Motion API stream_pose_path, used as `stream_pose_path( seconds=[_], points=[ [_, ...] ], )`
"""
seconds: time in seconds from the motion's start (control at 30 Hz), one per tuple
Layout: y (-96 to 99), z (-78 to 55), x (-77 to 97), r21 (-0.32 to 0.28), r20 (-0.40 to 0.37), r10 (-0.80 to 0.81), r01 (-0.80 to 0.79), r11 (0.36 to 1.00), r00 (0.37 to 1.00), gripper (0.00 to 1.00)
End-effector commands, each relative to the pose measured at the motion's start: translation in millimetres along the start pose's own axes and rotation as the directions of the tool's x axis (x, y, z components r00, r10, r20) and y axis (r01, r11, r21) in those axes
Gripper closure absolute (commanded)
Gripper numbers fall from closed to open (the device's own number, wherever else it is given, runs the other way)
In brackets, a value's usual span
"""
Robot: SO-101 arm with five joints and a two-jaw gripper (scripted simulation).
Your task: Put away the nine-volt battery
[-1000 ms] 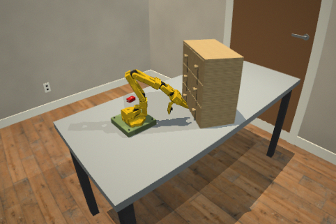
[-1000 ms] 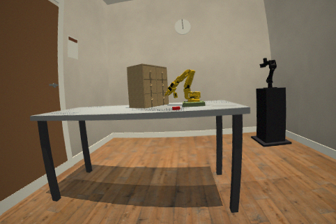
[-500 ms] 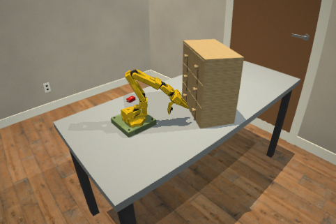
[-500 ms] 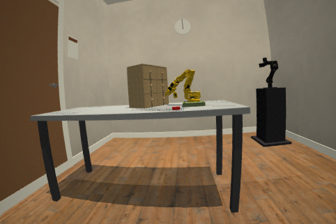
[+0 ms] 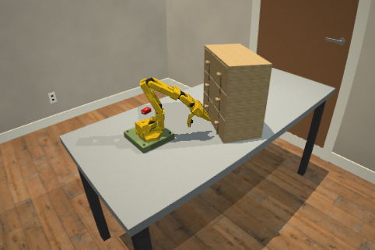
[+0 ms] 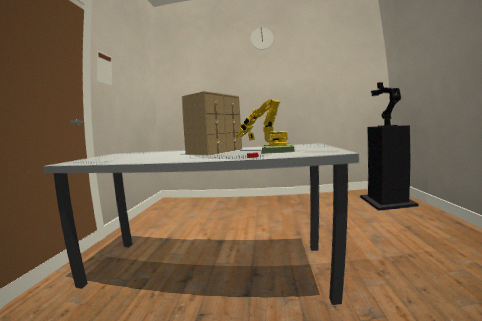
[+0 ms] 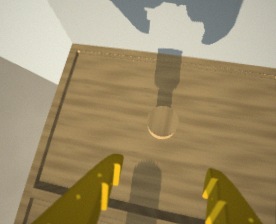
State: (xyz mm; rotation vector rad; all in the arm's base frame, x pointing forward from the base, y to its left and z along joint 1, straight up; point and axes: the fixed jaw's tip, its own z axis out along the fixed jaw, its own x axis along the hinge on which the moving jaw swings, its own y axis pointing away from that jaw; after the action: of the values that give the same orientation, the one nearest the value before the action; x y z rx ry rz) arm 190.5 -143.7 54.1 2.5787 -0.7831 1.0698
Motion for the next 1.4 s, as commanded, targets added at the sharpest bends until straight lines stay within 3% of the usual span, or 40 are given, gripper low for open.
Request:
stream_pose_path(
  seconds=[0.0,0.33,0.5,0.9,1.07,1.37],
  points=[
    [2.6,0.8,2.1,-0.007,-0.008,0.005,-0.005,1.0,1.0,0.79],
    [2.6,0.8,2.1,-0.007,-0.008,0.005,-0.005,1.0,1.0,0.79],
    [1.7,16.4,3.5,-0.004,-0.008,0.003,-0.003,1.0,1.0,0.79],
    [1.7,16.4,3.5,-0.004,-0.008,0.003,-0.003,1.0,1.0,0.79],
    [0.7,32.8,2.3,-0.001,-0.008,0.002,-0.002,1.0,1.0,0.79],
    [0.7,32.8,2.3,-0.001,-0.008,0.002,-0.002,1.0,1.0,0.79]
  ],
)
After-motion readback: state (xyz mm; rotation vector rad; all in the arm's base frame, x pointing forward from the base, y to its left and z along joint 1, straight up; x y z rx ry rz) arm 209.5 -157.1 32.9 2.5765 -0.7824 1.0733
